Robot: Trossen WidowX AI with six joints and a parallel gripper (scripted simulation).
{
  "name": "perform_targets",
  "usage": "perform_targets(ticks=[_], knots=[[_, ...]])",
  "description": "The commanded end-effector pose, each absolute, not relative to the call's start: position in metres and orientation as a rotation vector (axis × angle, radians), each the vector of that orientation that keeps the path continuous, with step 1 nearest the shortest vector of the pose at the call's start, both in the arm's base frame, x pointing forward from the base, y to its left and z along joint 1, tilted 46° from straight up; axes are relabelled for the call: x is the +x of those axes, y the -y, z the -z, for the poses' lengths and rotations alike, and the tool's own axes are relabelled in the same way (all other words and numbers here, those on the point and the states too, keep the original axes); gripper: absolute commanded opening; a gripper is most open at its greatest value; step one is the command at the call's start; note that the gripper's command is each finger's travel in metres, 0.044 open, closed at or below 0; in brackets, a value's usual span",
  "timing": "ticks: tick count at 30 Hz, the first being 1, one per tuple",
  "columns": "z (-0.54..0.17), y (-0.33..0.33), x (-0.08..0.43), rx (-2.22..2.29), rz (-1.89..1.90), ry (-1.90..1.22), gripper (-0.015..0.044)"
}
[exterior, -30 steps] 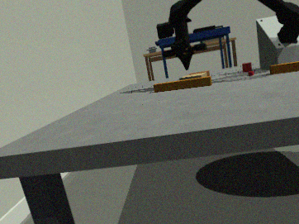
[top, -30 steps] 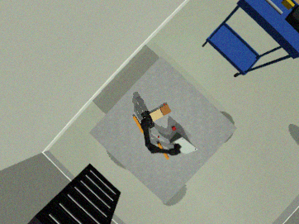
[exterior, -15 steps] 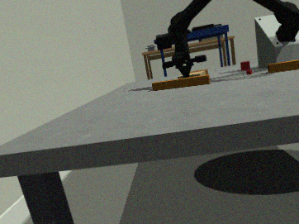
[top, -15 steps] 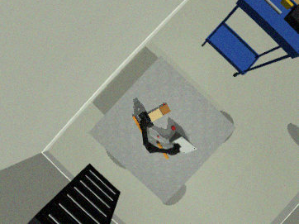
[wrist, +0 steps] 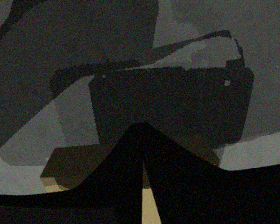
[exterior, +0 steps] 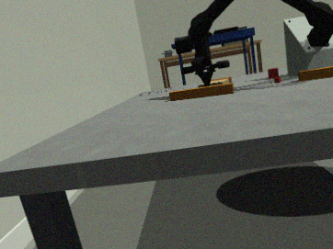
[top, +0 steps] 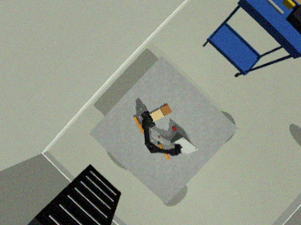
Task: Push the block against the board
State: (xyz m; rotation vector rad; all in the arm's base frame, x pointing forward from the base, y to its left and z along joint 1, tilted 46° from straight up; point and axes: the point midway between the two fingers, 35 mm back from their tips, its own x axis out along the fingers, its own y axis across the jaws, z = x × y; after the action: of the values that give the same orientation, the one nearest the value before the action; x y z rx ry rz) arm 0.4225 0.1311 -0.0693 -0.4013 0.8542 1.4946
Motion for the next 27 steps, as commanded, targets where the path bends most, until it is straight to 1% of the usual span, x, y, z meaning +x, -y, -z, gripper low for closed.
perform_targets(ticks=[1,13,27], knots=[[0.077,-0.128,0.419,-0.4,-1.502,-0.859,0.0],[0.089,-0.115,0.415,-0.401,-1.501,-0.859,0.0],[0.078,-0.127,0.421,-0.4,-1.502,-0.859,0.0]])
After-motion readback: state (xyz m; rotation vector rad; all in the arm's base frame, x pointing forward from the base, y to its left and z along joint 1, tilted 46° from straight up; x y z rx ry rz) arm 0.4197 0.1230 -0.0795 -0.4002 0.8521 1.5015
